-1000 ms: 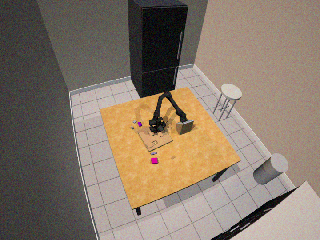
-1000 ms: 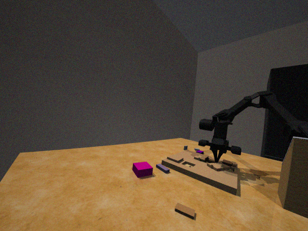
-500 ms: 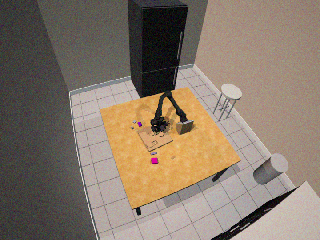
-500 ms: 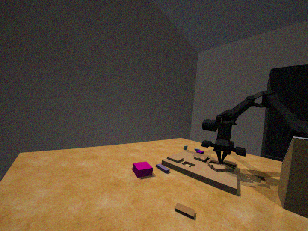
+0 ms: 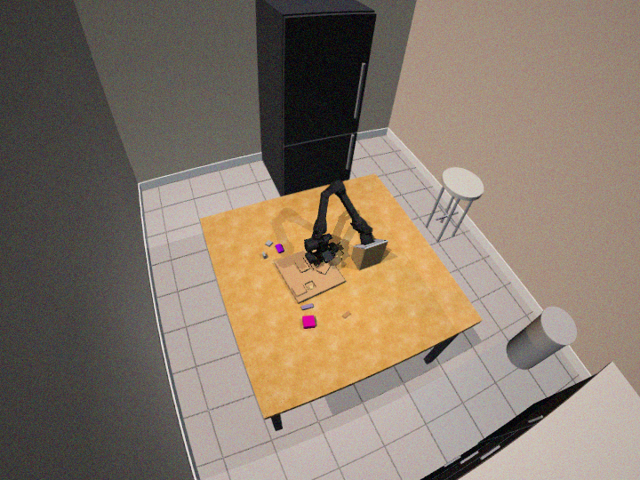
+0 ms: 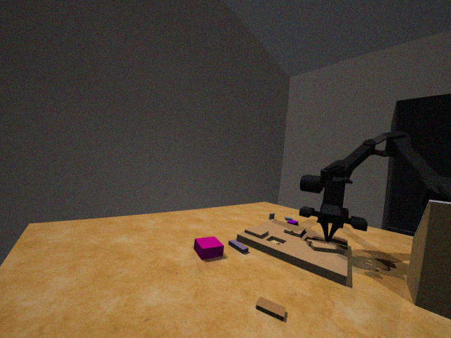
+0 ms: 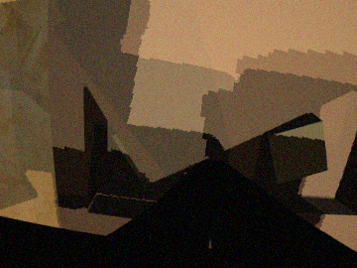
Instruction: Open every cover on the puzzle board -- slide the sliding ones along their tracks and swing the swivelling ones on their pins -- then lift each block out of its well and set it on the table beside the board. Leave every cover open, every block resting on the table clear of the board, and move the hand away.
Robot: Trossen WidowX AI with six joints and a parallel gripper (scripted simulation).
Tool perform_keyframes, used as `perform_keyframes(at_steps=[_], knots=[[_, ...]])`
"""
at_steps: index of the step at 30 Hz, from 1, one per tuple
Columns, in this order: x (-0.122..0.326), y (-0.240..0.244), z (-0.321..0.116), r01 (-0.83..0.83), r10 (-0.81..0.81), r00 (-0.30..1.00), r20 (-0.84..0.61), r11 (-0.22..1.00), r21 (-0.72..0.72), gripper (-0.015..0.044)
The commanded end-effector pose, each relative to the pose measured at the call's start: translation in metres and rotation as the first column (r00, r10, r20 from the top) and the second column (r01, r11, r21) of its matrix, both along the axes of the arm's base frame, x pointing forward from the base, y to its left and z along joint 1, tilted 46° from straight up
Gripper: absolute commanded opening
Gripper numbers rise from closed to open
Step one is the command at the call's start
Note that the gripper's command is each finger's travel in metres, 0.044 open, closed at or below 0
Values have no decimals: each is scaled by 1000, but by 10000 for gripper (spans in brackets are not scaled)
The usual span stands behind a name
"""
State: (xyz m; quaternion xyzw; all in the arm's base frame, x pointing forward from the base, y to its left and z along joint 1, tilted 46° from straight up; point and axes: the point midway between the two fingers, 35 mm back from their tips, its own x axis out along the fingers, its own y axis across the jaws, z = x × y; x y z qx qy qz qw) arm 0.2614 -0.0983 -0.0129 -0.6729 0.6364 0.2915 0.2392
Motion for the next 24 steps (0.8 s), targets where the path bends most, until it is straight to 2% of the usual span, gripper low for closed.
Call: perform_keyframes(at_steps=[1,24], knots=[[-6,1,-2,3,-3,1000,-2,1000,0,0],[-25,11,-13,3,-3,1000,-3,1000,1,0]])
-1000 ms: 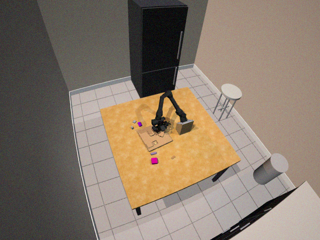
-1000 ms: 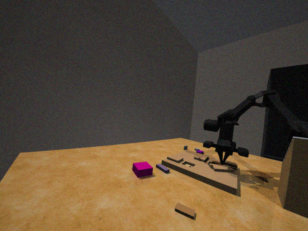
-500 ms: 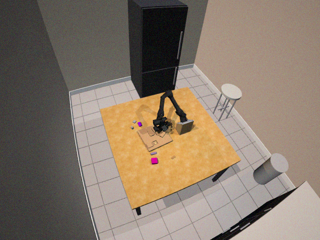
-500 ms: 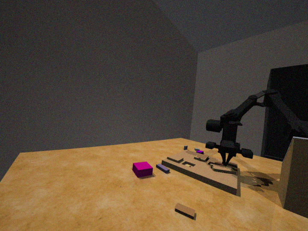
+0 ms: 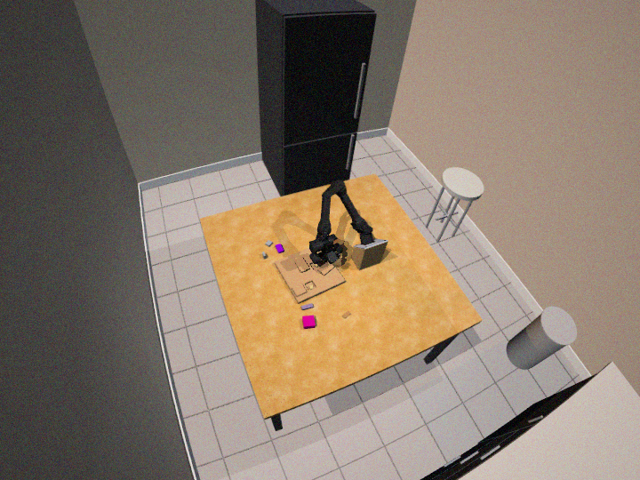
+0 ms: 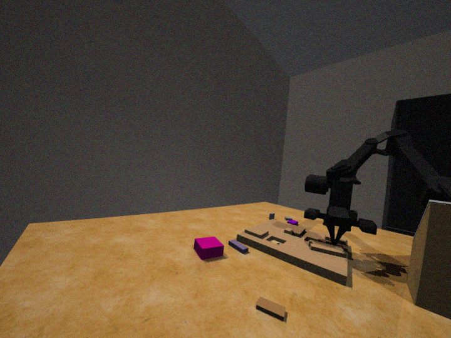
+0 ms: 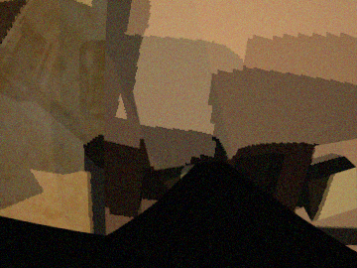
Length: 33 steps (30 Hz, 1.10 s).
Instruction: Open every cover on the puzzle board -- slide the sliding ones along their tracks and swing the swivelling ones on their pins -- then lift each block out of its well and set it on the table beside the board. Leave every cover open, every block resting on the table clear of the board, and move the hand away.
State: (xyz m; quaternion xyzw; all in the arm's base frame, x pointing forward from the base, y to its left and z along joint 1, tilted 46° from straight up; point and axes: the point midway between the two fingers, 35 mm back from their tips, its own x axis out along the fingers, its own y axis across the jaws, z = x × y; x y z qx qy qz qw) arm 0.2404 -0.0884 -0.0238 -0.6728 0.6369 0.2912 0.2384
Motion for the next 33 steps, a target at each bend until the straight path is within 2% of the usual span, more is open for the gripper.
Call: perform_keyframes(at_steps=[1,14,33], knots=[[-4,2,-3,3,-3,1000,-2,1000,2,0],[-15,11,-13,3,-3,1000,-3,1000,3,0],[-14,28,1,2,-2,1000,-2,1000,8,0]])
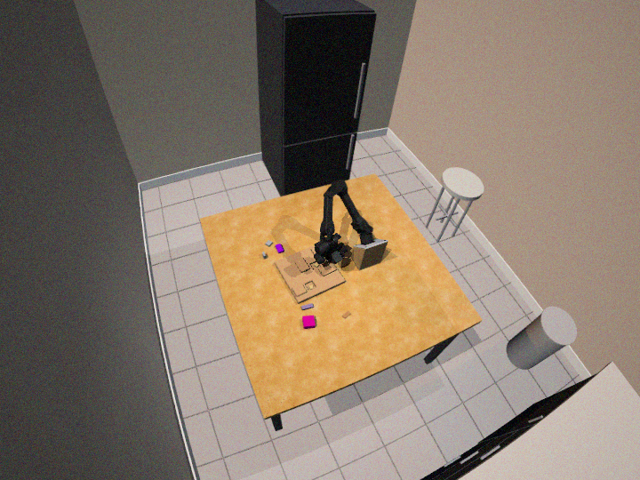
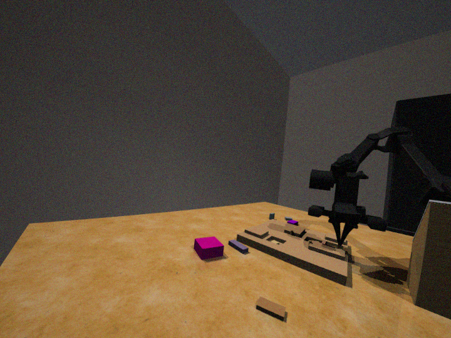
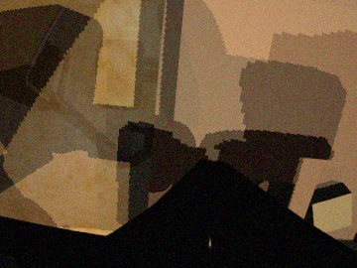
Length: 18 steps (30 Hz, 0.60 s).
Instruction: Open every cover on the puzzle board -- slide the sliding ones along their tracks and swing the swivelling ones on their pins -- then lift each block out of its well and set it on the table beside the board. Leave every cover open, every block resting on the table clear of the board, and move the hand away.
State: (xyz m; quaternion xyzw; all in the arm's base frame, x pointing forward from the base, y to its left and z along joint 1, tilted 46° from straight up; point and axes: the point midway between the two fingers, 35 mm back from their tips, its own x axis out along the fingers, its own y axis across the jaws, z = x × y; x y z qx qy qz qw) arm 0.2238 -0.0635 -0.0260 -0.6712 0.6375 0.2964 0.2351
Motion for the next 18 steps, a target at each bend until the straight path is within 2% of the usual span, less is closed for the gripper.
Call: perform_keyframes(at_steps=[1,18], knots=[[3,4,4,3,-3,1000,10,1000,5,0],[2,20,19,4,-4,1000,10,1000,5,0]])
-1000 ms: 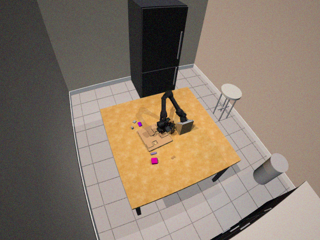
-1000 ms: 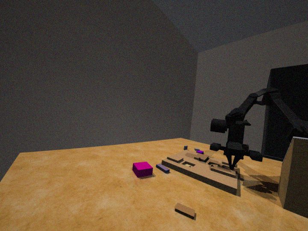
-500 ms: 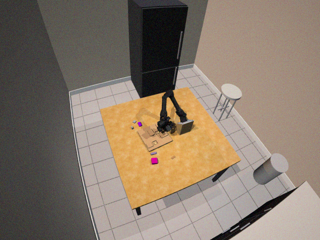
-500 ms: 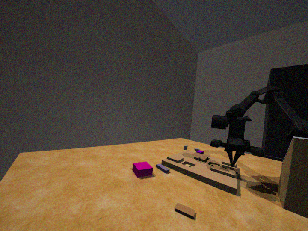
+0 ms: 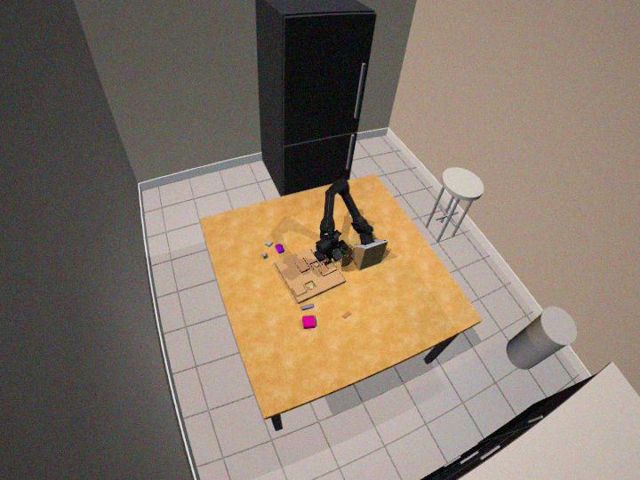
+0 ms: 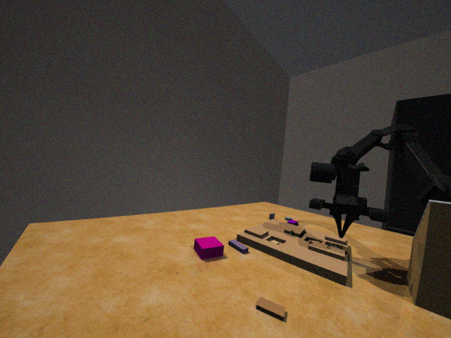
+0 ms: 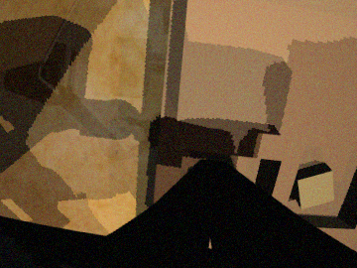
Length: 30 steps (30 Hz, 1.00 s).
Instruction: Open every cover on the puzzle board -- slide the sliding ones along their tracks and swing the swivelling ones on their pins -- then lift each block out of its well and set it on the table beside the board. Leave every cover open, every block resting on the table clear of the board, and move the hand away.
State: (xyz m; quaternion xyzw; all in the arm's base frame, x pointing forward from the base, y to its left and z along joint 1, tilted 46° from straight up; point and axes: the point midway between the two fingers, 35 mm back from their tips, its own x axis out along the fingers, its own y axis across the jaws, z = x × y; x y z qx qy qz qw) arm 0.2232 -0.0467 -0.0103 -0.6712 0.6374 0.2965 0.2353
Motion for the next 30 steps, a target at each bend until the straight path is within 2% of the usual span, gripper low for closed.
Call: perform_keyframes(at_steps=[1,5,9,13,18,21,25,28,30], knots=[[2,4,4,4,-4,1000,10,1000,5,0],[3,2,4,49,-50,997,51,999,2,0],[21,0,11,325,-328,884,334,943,67,0],[39,-4,20,551,-562,603,566,807,213,0],[61,-11,32,683,-706,102,701,562,466,0],[73,-16,39,666,-696,-223,683,403,628,0],[89,-23,50,532,-570,-614,546,212,820,0],[100,-30,59,362,-405,-835,373,105,926,0],[107,-34,64,256,-300,-917,264,66,964,0]])
